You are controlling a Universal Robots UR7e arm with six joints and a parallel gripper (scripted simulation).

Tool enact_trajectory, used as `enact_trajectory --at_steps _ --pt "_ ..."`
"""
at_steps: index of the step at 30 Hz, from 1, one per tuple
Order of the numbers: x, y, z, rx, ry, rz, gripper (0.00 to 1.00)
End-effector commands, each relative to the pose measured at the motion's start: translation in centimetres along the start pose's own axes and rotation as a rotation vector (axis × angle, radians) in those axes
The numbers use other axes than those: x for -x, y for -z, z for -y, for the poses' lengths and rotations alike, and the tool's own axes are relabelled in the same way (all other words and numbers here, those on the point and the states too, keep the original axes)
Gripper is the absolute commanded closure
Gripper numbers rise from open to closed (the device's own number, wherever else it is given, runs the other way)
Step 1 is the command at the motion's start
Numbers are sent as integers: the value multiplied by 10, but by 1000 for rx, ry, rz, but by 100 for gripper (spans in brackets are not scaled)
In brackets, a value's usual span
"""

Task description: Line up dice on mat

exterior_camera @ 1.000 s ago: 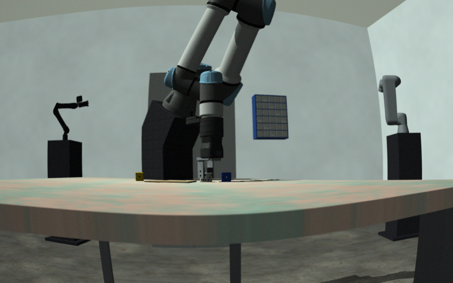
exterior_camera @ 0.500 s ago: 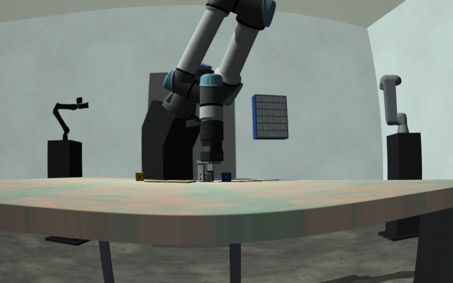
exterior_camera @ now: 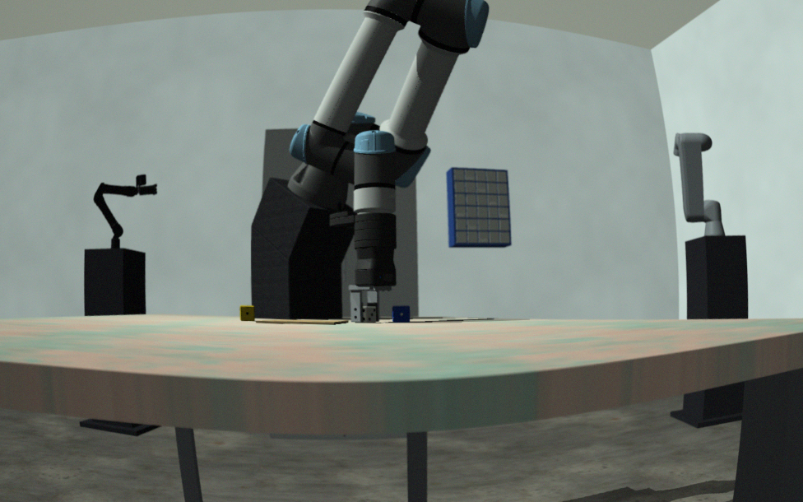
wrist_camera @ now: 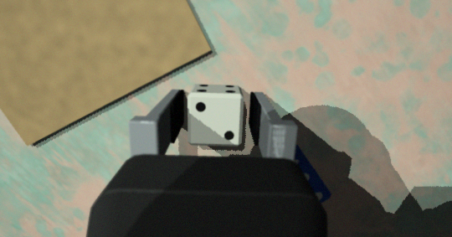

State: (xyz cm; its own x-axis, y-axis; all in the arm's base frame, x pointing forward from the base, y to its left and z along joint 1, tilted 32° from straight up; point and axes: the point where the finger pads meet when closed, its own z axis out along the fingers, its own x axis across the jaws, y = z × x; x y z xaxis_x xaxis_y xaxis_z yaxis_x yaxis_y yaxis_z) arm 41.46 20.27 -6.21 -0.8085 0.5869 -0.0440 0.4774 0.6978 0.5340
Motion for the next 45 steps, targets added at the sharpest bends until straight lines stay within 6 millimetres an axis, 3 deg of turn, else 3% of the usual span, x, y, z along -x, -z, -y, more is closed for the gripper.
enact_trajectory --at_steps 1,13,14,45 --pt "0 0 0 1 0 1 13" --pt "0 0 0 1 0 1 13" --pt "0 0 0 1 0 1 43" --pt "0 0 0 1 0 1 43"
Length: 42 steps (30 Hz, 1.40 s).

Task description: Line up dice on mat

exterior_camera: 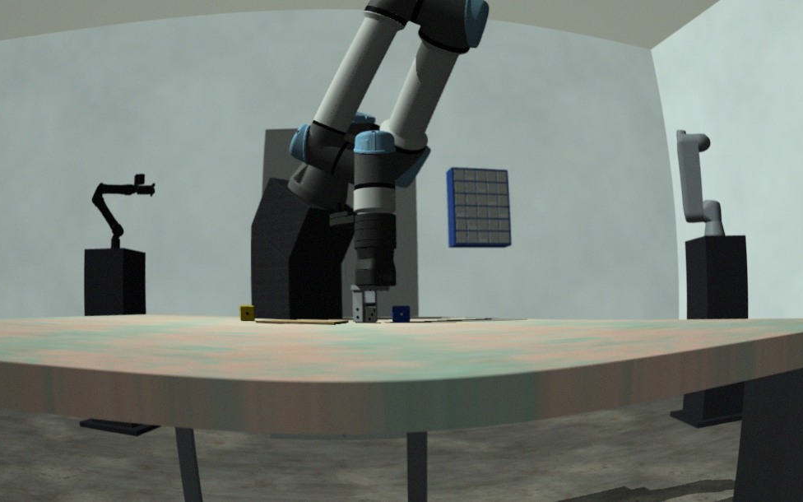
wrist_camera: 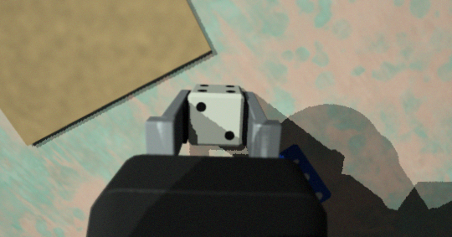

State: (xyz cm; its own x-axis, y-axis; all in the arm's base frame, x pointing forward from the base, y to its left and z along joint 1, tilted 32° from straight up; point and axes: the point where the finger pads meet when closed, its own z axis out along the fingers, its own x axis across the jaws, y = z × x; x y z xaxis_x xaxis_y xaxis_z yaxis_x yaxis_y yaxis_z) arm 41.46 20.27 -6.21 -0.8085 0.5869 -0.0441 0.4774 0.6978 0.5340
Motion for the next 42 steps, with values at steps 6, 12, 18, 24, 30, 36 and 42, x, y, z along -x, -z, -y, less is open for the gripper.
enact_trajectory --at_steps 6,12,18,24,30,36,42 --pt "0 1 0 1 0 1 43" --pt "0 2 0 1 0 1 43" --pt "0 10 0 1 0 1 43" --pt "0 23 0 1 0 1 43" --pt "0 34 0 1 0 1 43" --pt "0 52 0 1 0 1 43" --pt "0 70 0 1 0 1 43"
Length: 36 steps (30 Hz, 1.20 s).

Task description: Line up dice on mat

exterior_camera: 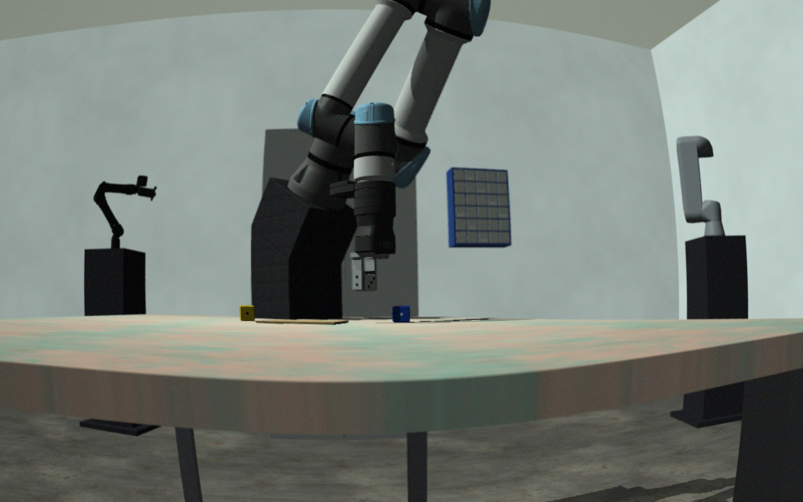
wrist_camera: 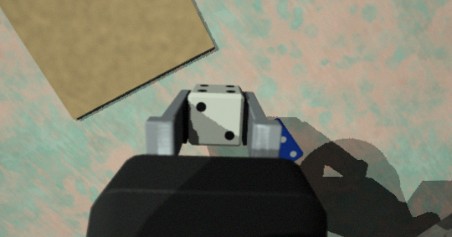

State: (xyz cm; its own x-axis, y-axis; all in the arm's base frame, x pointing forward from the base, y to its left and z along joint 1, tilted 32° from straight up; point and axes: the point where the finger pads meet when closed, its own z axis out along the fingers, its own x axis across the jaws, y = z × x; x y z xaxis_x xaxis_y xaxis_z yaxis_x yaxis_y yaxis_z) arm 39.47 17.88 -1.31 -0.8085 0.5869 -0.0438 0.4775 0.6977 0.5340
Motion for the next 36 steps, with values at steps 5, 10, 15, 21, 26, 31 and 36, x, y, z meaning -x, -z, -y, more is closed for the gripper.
enact_trajectory --at_steps 5,10,15,21,26,31,36 --pt "0 19 0 1 0 1 43" --pt "0 30 0 1 0 1 43" --pt "0 37 0 1 0 1 43" --pt "0 41 0 1 0 1 43" --pt "0 42 0 1 0 1 43" --pt "0 42 0 1 0 1 43" --pt "0 42 0 1 0 1 43"
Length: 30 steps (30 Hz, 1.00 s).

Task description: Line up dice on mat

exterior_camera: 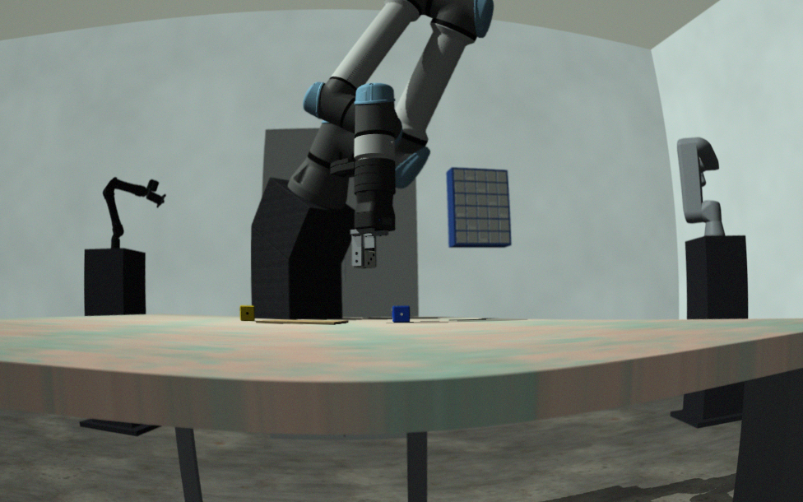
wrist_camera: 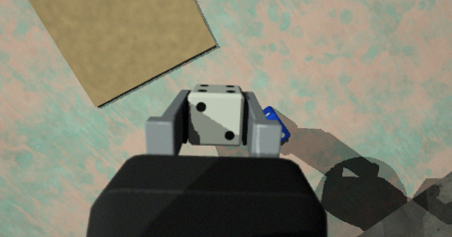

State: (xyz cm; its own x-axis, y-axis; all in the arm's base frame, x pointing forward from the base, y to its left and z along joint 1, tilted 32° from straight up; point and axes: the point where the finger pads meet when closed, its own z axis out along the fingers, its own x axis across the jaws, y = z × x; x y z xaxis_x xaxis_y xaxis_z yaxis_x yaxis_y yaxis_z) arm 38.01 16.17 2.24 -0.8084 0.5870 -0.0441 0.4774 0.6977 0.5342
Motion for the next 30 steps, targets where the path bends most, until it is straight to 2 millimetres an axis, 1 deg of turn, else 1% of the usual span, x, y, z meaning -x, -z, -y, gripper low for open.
enact_trajectory --at_steps 1,8,12,16,18,30 --pt "0 0 0 0 0 1 43" --pt "3 0 3 -1 20 1 43" --pt "8 0 10 -3 65 0 43" --pt "17 0 21 -6 140 0 43" --pt "17 0 21 -6 140 0 43" --pt "47 2 65 -7 451 -3 43"
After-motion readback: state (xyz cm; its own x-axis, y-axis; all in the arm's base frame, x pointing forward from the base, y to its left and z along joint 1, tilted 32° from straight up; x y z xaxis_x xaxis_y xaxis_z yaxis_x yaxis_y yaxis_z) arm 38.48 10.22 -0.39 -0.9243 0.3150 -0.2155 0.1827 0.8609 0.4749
